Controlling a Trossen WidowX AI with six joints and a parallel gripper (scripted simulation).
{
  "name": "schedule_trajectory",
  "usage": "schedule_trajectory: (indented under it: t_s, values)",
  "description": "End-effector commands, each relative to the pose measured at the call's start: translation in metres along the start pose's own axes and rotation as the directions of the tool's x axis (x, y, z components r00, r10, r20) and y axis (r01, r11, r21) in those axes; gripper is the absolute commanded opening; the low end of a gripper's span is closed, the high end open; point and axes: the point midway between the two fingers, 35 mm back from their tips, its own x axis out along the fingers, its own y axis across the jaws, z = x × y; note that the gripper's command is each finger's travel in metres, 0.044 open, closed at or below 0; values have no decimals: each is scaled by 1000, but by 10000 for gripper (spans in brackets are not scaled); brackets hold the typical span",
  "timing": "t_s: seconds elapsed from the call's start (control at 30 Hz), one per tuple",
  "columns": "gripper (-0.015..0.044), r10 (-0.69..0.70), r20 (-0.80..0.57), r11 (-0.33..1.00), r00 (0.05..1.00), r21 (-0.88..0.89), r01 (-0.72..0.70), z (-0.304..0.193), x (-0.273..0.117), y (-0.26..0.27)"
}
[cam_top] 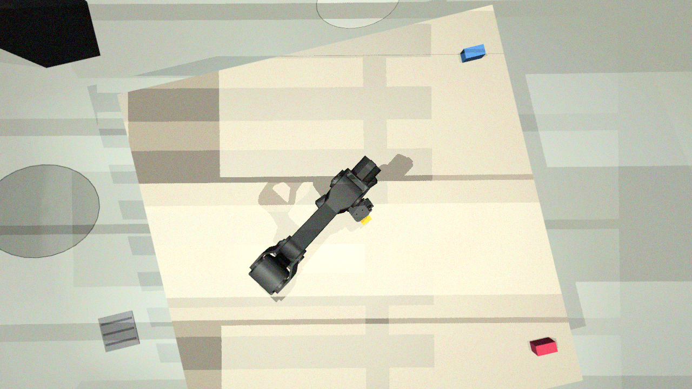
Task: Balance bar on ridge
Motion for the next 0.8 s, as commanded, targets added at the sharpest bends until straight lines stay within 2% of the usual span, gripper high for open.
schedule_trajectory:
  t_s: [0.0,0.3,0.43,0.67,0.77]
  values:
    - [211,-1,0,1000,1000,0,1,0,0,0]
    - [440,-1,0,1000,1000,0,1,0,0,0]
    - [440,0,0,1000,1000,0,0,0,-8,1]
    - [440,0,0,1000,1000,0,0,-1,-92,2]
    - [440,0,0,1000,1000,0,0,0,-100,0]
